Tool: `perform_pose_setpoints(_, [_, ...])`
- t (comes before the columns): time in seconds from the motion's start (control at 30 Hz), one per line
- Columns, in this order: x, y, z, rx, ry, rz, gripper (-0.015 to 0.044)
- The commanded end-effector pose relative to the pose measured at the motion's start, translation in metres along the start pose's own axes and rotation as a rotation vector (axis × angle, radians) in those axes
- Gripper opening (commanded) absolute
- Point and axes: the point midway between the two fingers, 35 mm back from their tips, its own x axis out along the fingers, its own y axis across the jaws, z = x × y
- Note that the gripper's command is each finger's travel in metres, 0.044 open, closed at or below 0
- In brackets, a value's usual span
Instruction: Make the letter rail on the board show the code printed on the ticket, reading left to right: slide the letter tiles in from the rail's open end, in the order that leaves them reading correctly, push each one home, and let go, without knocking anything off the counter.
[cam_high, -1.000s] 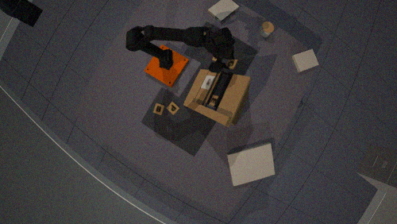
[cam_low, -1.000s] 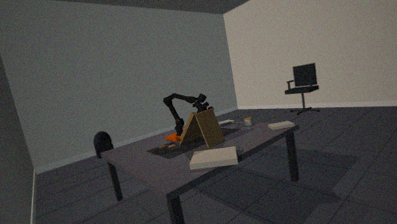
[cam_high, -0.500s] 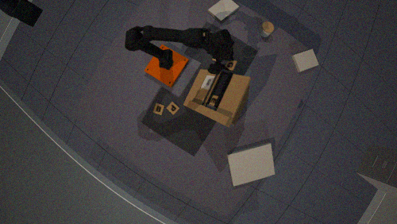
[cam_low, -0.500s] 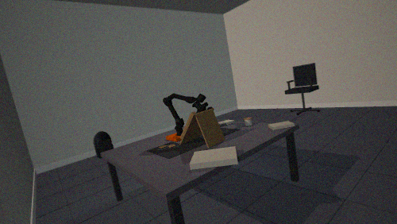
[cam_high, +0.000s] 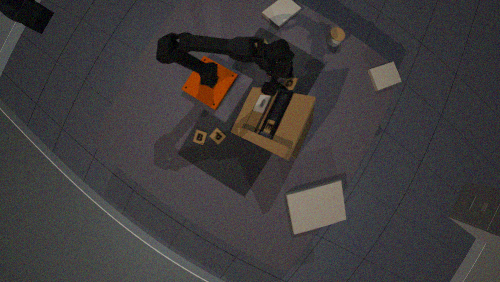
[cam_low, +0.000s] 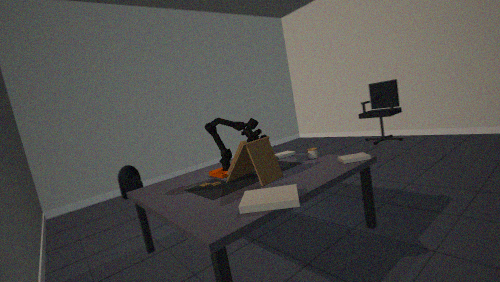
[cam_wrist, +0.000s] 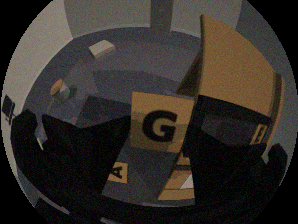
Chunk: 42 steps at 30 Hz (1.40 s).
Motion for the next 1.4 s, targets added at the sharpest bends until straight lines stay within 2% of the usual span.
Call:
perform_pose_setpoints(0.0, [-0.001,-0.002,0.001,-0.002,-0.005,0.007,0.0])
perform_pose_setpoints(1.37, [-0.001,-0.022,0.001,-0.003,-0.005,0.006,0.0])
